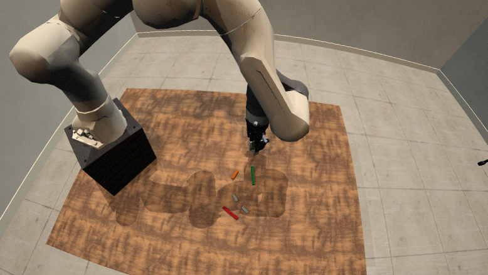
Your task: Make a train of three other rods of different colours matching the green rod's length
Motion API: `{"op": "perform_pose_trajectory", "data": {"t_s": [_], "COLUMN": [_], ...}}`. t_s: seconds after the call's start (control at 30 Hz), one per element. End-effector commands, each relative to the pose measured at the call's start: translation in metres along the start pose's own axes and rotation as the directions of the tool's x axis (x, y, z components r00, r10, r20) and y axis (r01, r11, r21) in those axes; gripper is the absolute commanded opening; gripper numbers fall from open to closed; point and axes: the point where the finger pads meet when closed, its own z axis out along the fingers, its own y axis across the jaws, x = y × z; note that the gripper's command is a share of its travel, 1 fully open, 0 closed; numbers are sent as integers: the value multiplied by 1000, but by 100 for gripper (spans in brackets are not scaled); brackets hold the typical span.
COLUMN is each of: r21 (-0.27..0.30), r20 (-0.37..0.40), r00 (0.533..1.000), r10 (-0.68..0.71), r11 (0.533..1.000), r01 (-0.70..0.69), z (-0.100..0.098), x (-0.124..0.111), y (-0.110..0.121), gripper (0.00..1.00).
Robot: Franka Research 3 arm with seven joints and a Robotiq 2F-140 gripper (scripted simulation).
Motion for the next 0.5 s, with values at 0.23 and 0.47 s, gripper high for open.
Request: {"op": "perform_pose_trajectory", "data": {"t_s": [0.23,0.47], "r21": [-1,-1], "r20": [-4,-4], "r00": [1000,1000], "r10": [1,1], "r11": [1000,1000], "r01": [-1,-1], "z": [0,0], "x": [1,1], "y": [1,1], "gripper": [3,3]}}
